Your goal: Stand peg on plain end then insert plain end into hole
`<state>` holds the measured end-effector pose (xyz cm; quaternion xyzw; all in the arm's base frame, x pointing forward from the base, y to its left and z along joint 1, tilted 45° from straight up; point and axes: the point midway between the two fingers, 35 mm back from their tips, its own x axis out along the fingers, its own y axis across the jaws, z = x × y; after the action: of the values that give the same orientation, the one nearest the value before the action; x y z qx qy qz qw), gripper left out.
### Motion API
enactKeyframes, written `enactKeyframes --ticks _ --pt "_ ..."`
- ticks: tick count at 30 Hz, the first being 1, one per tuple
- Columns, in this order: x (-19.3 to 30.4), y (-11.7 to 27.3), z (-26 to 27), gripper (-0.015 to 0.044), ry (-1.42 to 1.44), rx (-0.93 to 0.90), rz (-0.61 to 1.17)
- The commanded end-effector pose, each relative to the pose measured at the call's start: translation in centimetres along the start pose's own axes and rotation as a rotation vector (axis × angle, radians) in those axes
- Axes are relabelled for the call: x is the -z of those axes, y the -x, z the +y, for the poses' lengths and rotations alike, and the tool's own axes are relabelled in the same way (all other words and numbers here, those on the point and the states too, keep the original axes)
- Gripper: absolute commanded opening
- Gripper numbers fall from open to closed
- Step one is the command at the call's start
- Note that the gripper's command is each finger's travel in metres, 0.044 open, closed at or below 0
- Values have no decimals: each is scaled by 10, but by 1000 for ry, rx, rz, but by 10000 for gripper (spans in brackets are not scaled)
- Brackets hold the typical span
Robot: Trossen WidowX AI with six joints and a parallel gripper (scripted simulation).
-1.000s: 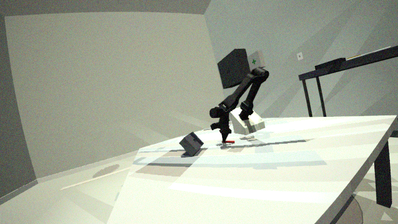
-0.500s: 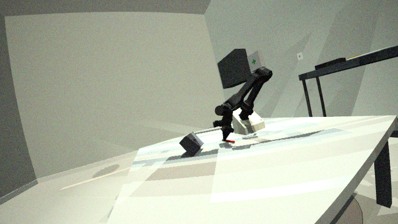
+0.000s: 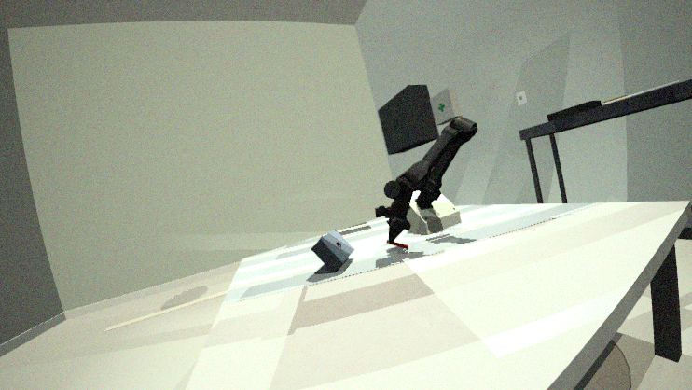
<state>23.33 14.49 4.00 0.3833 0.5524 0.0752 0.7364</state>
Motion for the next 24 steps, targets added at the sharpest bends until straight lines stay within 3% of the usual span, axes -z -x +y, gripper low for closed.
enactKeyframes --ticks 1,24 --pt "2 3 -1 50 -3 2 -42" --pt "11 15 -1 50 -6 2 -241"
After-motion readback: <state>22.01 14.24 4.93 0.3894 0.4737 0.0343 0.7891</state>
